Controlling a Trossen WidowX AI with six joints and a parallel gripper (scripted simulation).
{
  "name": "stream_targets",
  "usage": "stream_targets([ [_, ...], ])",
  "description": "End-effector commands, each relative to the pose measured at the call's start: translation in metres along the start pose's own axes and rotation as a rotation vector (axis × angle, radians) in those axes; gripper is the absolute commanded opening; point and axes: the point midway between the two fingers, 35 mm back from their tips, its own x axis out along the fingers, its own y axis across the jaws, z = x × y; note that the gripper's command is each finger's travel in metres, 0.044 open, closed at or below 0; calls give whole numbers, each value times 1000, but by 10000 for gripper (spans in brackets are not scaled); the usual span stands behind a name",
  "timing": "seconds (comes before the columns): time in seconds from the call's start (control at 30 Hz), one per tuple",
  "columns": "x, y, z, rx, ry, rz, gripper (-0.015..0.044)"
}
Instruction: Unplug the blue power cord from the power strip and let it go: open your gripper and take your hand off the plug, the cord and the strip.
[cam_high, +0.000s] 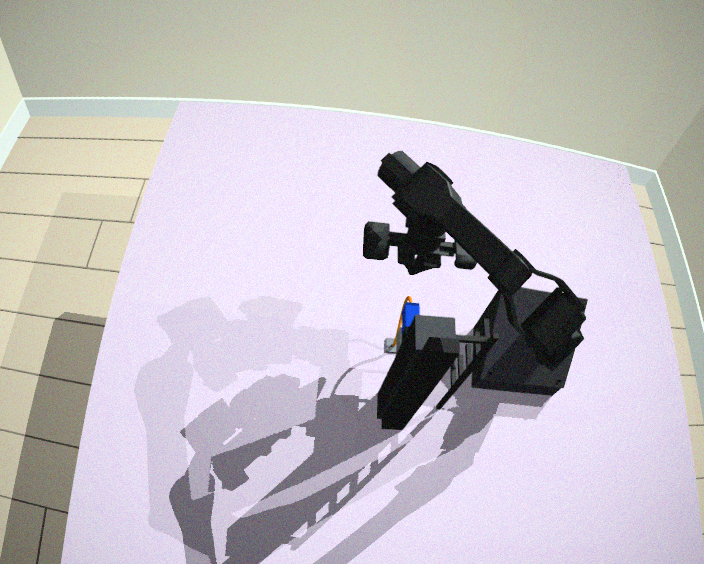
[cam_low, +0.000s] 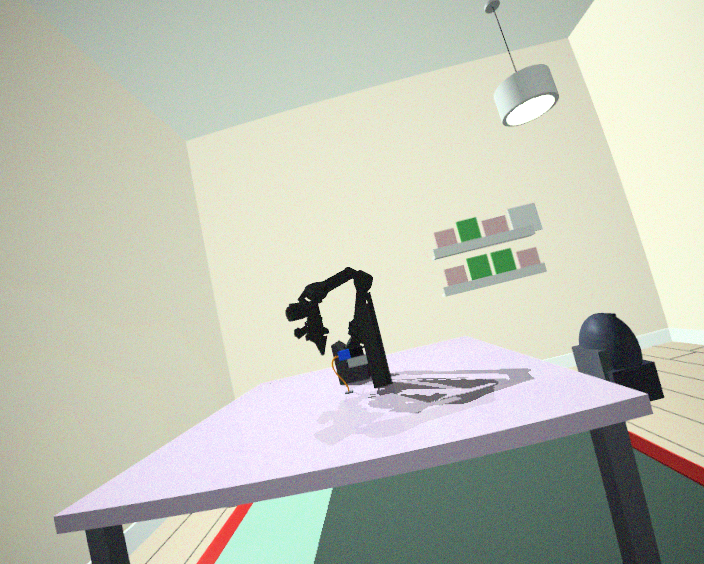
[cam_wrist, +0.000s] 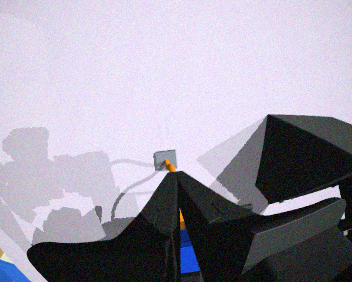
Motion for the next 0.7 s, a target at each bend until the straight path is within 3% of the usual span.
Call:
stream_targets([
  [0.0, -2, 2, 3, -7, -10, 2, 0],
  [0.67, -1, -1, 3, -7, -10, 2, 0],
])
